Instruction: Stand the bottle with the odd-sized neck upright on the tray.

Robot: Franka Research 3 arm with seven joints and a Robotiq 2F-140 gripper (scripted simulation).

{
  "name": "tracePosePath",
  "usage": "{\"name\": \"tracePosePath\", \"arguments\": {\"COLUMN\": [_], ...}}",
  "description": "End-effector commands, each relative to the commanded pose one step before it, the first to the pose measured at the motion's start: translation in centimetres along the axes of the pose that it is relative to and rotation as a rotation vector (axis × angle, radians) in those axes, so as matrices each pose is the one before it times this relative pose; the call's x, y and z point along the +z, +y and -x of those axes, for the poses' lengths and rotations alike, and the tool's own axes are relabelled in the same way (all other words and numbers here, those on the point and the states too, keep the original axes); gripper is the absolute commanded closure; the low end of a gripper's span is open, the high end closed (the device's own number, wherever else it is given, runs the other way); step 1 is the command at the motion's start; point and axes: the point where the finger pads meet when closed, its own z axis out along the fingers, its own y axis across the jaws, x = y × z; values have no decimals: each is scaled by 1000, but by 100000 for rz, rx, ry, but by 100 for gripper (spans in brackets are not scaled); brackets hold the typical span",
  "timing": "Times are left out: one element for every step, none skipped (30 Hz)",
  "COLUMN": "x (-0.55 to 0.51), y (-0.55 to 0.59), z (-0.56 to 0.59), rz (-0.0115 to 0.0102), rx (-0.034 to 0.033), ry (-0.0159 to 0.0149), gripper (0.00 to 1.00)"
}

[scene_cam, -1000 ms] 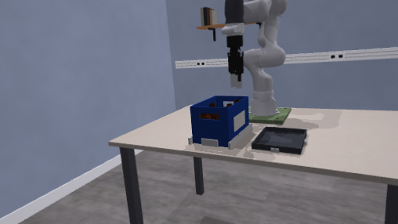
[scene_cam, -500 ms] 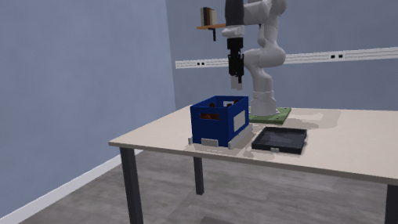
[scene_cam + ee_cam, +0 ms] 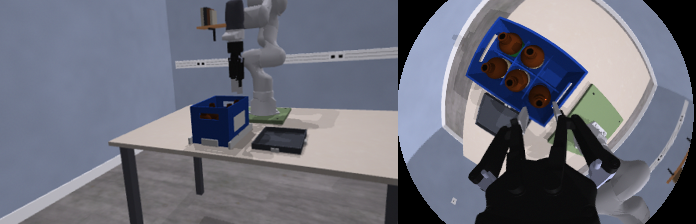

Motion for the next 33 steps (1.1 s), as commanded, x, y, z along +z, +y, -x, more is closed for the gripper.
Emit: {"name": "tracePosePath", "arguments": {"x": [450, 120, 115, 111, 105, 0, 0, 98, 91, 84, 77, 69, 62, 55, 47, 40, 34, 27, 21, 16, 11, 7, 0, 0, 4, 1, 0, 0, 0, 0, 0, 0, 0], "y": [-205, -1, 0, -1, -1, 0, 0, -1, 0, 0, -1, -1, 0, 0, 0, 0, 0, 0, 0, 0, 0, 0, 0, 0, 0, 0, 0, 0, 0, 0, 0, 0, 0], "z": [-303, -1, -1, -2, -1, 0, 0, -1, 0, 0, -1, -1, -1, 0, 0, 0, 0, 0, 0, 0, 0, 0, 0, 0, 0, 0, 0, 0, 0, 0, 0, 0, 0], "rz": [-646, 0, 0, 0, 0, 0, 0, 0, 0, 0, 0, 0, 0, 0, 0, 0, 0, 0, 0, 0, 0, 0, 0, 0, 0, 0, 0, 0, 0, 0, 0, 0, 0], "rx": [836, 0, 0, 0, 0, 0, 0, 0, 0, 0, 0, 0, 0, 0, 0, 0, 0, 0, 0, 0, 0, 0, 0, 0, 0, 0, 0, 0, 0, 0, 0, 0, 0], "ry": [750, 0, 0, 0, 0, 0, 0, 0, 0, 0, 0, 0, 0, 0, 0, 0, 0, 0, 0, 0, 0, 0, 0, 0, 0, 0, 0, 0, 0, 0, 0, 0, 0], "gripper": [56, 56, 56, 56, 56, 56, 56, 56, 56, 56, 56, 56, 56, 56, 56, 56, 56, 56, 56, 56, 56, 56, 56, 56, 56, 56, 56, 56, 56, 56, 56, 56, 56]}}
